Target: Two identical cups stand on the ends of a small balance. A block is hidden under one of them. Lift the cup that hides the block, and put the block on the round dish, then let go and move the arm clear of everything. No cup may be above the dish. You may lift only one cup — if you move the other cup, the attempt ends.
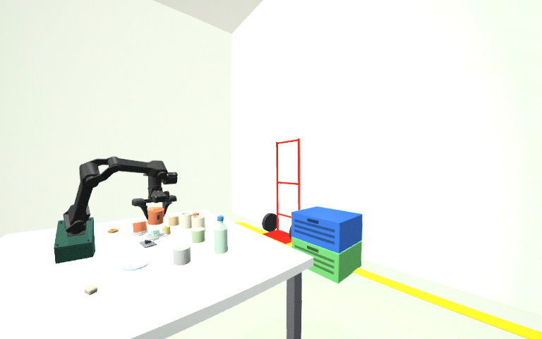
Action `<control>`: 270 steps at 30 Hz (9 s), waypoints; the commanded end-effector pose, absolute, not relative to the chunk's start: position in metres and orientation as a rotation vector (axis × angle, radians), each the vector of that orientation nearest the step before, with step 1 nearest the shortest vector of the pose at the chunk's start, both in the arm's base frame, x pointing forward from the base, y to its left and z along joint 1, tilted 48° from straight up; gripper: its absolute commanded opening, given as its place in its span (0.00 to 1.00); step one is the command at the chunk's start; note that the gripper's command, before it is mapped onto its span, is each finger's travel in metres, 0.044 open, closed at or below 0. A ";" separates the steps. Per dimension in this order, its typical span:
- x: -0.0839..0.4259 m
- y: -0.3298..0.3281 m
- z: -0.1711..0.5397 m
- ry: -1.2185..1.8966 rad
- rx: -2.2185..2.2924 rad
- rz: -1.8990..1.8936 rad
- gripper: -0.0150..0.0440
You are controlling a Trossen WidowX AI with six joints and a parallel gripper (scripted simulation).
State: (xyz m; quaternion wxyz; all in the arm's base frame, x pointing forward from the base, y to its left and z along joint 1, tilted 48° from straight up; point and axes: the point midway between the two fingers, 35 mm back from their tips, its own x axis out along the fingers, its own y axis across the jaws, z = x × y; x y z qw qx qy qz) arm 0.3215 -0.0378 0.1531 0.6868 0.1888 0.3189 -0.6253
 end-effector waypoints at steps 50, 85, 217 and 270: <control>0.320 -0.032 0.160 0.712 0.421 -1.401 0.25; 0.240 -0.135 0.189 0.801 0.484 -1.353 0.25; 0.319 -0.068 0.110 0.781 0.340 -1.353 0.69; 0.317 -0.020 0.153 0.783 0.340 -1.353 0.25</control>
